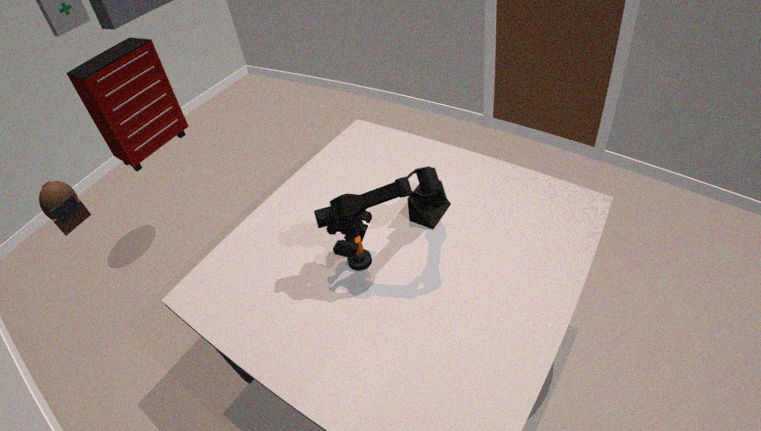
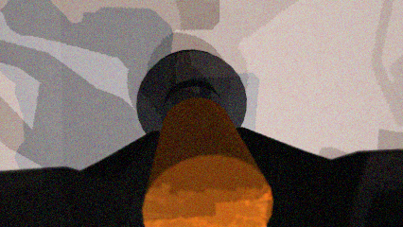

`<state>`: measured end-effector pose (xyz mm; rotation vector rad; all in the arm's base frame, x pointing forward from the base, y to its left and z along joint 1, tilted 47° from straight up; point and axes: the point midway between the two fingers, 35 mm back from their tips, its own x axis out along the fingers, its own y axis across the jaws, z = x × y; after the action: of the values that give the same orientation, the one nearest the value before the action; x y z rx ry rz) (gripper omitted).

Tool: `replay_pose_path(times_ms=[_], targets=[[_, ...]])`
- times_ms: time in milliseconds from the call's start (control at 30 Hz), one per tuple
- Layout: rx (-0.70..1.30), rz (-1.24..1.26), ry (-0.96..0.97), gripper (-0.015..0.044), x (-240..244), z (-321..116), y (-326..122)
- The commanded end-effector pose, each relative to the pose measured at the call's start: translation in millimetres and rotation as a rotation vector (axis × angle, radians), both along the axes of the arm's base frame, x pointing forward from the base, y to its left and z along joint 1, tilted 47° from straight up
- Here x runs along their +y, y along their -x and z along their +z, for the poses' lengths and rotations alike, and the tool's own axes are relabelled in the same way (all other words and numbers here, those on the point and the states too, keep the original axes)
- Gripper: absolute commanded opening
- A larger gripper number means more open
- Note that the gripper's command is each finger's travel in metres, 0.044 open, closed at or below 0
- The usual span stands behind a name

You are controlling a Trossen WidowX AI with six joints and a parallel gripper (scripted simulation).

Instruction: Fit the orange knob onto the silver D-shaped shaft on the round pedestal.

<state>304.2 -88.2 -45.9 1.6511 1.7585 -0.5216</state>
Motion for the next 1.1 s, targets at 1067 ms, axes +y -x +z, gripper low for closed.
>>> replay_pose_path(times_ms=[1067], targets=[[-0.156,0.140,0.002,0.0000,-0.5,-0.4,-1.6]])
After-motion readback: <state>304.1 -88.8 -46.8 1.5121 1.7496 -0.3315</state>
